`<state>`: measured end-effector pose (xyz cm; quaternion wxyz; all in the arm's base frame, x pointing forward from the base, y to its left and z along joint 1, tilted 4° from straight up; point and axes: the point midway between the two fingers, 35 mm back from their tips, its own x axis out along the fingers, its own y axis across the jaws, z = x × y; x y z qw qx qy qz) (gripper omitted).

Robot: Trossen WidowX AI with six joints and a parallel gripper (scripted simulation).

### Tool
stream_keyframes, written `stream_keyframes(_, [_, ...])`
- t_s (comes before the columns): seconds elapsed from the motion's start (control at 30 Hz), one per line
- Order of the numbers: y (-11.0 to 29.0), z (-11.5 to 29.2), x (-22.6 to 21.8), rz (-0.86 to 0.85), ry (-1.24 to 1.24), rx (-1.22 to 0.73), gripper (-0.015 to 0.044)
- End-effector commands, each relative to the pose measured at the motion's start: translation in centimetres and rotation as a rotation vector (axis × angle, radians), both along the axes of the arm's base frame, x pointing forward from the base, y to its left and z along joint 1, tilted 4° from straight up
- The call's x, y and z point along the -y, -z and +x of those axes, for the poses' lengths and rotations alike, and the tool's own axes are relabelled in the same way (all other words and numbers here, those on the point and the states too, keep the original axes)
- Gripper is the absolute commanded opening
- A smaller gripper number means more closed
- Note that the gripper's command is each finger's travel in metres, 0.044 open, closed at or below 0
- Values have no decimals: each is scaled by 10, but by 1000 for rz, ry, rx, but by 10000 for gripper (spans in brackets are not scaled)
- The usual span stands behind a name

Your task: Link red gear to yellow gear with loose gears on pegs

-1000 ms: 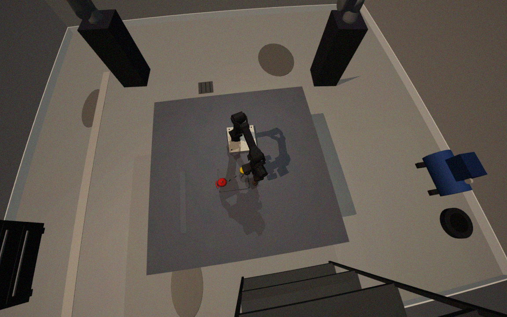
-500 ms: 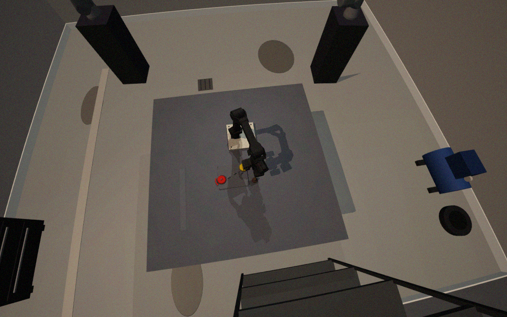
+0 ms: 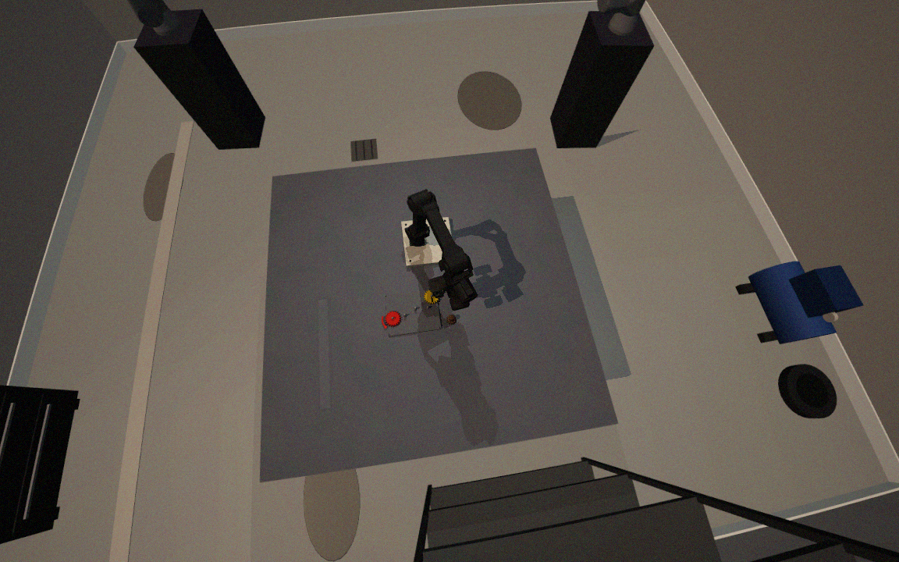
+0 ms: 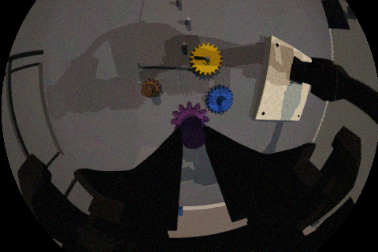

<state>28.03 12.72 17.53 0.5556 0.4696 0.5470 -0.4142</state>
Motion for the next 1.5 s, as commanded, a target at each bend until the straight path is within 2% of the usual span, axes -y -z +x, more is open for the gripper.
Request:
stream_keyframes(0.0, [-9,-1,0,4,6,4,0])
stream_keyframes(0.33, [-26,-7,2,4,6,4,0])
stream_keyframes(1.47, [8,32,67,0,21,4,0])
